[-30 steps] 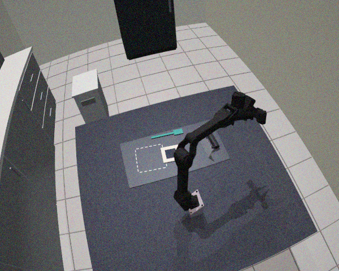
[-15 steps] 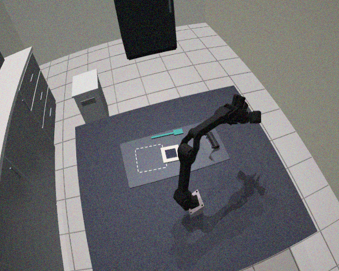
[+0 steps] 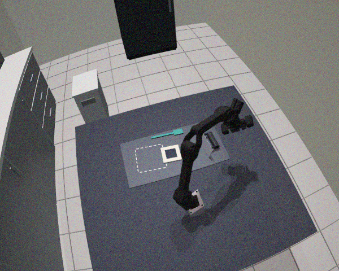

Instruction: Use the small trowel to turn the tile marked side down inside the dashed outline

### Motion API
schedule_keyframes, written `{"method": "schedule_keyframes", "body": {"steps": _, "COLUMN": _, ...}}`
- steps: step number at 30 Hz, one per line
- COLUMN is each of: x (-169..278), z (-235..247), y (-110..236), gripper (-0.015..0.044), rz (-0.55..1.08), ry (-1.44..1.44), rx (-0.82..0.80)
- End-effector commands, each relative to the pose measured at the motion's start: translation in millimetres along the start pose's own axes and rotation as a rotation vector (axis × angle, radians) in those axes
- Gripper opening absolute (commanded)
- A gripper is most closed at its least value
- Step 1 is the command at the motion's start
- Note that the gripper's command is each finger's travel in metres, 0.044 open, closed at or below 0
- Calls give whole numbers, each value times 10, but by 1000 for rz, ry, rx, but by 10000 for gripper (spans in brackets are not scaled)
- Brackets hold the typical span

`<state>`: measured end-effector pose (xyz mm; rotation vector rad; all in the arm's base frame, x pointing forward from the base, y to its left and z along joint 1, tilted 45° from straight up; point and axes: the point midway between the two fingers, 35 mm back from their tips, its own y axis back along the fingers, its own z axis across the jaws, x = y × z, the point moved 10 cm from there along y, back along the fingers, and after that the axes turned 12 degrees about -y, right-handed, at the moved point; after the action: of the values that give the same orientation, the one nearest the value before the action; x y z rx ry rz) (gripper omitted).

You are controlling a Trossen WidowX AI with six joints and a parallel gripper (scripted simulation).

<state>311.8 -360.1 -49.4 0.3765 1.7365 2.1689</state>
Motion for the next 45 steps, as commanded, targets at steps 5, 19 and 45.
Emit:
{"method": "schedule_keyframes", "body": {"steps": 5, "x": 55, "z": 322, "y": -318, "gripper": 100, "rz": 125, "ry": 160, "rx": -189}}
{"method": "schedule_keyframes", "body": {"steps": 19, "x": 214, "z": 830, "y": -714, "gripper": 100, "rz": 284, "ry": 356, "rx": -508}}
{"method": "schedule_keyframes", "body": {"steps": 45, "x": 367, "z": 1101, "y": -691, "gripper": 100, "rz": 286, "ry": 357, "rx": -514}}
